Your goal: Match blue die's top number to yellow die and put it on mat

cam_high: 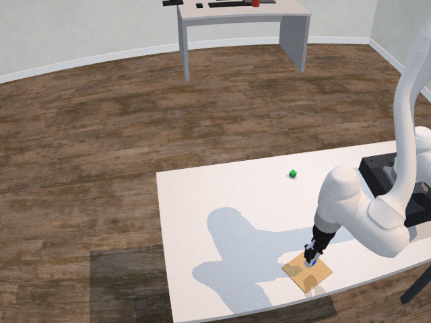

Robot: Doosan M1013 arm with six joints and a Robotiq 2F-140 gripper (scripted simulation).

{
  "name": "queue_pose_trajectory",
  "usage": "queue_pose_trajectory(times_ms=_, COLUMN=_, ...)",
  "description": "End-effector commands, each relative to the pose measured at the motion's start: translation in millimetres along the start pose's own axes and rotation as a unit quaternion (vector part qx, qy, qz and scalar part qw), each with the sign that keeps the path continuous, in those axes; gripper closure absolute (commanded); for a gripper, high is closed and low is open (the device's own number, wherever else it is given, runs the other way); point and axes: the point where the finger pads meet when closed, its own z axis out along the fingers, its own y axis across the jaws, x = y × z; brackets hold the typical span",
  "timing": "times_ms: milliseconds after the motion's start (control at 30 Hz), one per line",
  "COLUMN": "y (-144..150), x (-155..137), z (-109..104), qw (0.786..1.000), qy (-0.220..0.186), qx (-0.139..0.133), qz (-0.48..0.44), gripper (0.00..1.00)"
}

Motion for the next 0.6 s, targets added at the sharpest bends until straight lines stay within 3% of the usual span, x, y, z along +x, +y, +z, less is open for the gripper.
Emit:
queue_pose_trajectory(times_ms=0, y=1, x=2, z=24, qw=1.000, qy=0.001, qx=-0.001, qz=0.001, gripper=0.79)
queue_pose_trajectory(times_ms=300, y=1, x=2, z=44, qw=1.000, qy=0.001, qx=-0.001, qz=0.001, gripper=0.79)
queue_pose_trajectory(times_ms=567, y=1, x=2, z=47, qw=1.000, qy=0.001, qx=-0.001, qz=0.001, gripper=0.79)
